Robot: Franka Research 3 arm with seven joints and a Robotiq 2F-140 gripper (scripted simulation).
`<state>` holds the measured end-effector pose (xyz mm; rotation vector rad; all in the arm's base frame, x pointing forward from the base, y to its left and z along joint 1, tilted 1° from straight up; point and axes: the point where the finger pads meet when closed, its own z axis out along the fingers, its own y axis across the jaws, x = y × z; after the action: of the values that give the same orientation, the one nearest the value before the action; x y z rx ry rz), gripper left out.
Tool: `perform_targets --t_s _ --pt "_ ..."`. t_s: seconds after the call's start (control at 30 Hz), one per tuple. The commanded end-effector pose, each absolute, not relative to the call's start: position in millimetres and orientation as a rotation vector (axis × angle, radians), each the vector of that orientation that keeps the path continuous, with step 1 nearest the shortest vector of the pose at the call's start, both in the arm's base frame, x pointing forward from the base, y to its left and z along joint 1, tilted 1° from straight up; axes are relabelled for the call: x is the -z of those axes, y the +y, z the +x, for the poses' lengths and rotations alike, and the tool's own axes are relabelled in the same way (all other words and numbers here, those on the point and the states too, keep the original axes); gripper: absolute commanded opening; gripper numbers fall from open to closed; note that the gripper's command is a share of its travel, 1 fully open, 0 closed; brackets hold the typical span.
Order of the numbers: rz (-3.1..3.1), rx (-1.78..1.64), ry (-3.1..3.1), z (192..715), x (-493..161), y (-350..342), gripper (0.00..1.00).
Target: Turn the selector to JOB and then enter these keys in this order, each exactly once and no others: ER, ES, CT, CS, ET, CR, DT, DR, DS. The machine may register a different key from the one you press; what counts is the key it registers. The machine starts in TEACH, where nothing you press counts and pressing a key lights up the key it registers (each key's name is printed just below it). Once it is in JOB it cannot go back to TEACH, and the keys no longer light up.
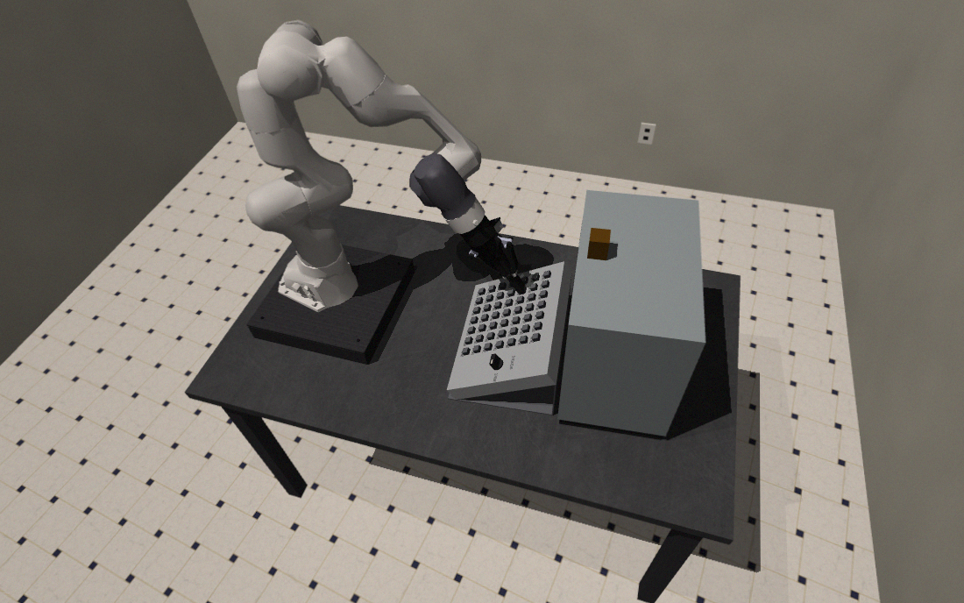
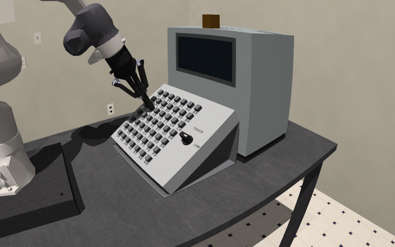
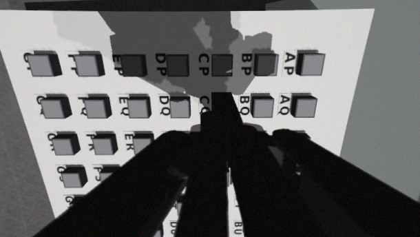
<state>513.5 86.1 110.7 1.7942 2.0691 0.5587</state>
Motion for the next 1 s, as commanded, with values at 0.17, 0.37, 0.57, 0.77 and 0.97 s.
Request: perform_targets --t_s 0.17,0.37,0.57,0.77,0.97 --pt "1.799 -0.561 2.066 508 -120 85 0.10" --pt "1.799 -0.561 2.066 505 -126 85 0.10" --pt "1.799 -0.561 2.066 501 -133 84 0.10" --pt "1.799 -0.561 2.066 499 -137 84 0.10" --pt "1.799 -0.561 2.066 499 -137 84 0.10"
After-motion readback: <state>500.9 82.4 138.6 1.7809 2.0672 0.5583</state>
